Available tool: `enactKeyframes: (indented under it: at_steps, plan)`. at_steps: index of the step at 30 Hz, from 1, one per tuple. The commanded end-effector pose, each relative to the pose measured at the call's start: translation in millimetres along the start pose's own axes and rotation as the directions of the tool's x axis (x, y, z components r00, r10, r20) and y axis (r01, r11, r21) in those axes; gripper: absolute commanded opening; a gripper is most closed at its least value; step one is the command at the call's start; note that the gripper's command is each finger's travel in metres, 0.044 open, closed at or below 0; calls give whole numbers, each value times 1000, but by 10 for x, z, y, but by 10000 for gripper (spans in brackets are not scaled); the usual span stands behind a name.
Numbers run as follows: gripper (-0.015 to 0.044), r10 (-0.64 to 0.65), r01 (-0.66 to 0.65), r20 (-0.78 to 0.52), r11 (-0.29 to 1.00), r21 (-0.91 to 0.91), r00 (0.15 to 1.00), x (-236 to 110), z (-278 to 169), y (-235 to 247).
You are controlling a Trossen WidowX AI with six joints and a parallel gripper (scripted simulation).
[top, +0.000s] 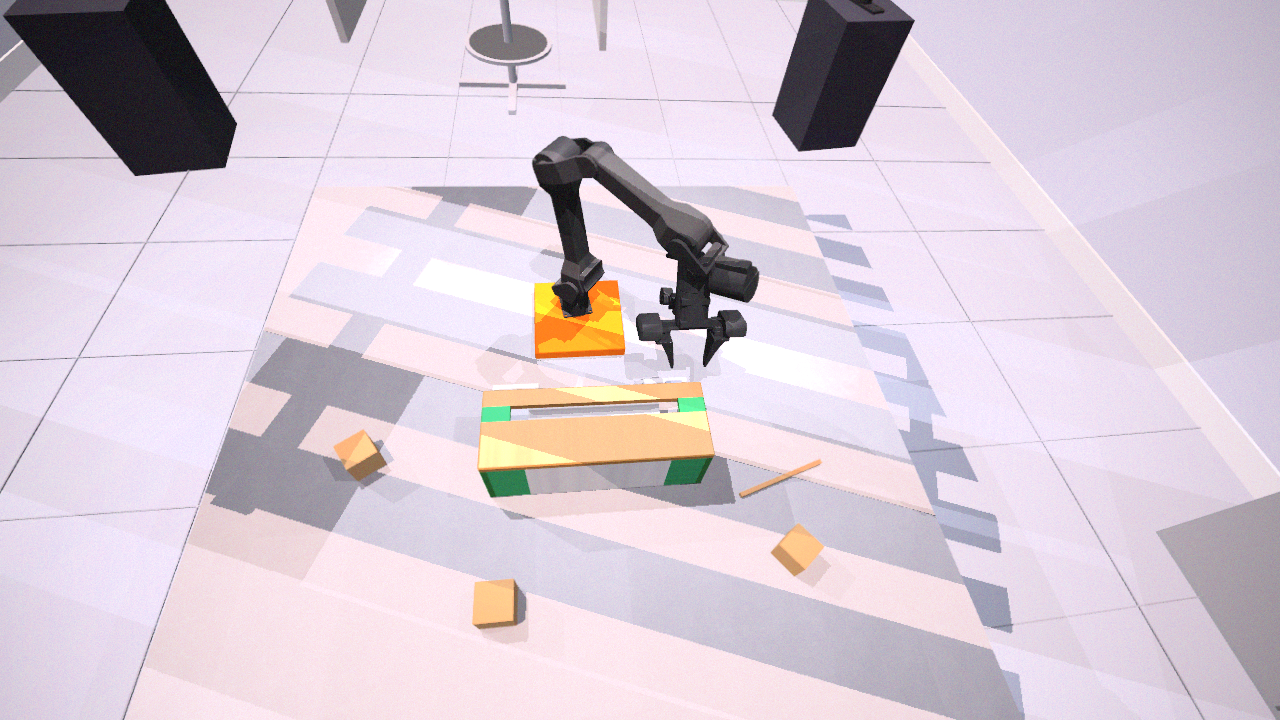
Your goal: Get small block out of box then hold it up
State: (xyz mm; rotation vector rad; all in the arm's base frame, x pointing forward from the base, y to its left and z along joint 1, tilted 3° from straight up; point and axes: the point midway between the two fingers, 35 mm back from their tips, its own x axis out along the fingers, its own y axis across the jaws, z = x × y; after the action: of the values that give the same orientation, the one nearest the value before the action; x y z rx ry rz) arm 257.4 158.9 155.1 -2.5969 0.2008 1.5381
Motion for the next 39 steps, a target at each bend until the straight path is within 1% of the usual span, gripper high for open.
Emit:
enactKeyframes:
  at_steps: [1,3,10,39]
  plan:
    - [285,22,-22,16,1000,-18,1000,524,261,72]
    - [285,22,-22,16,1000,-18,1000,597,302,89]
    - [285,22,-22,16,1000,-18,1000,607,307,88]
    - [285,22,-22,16,1000,-18,1000,1023,511,86]
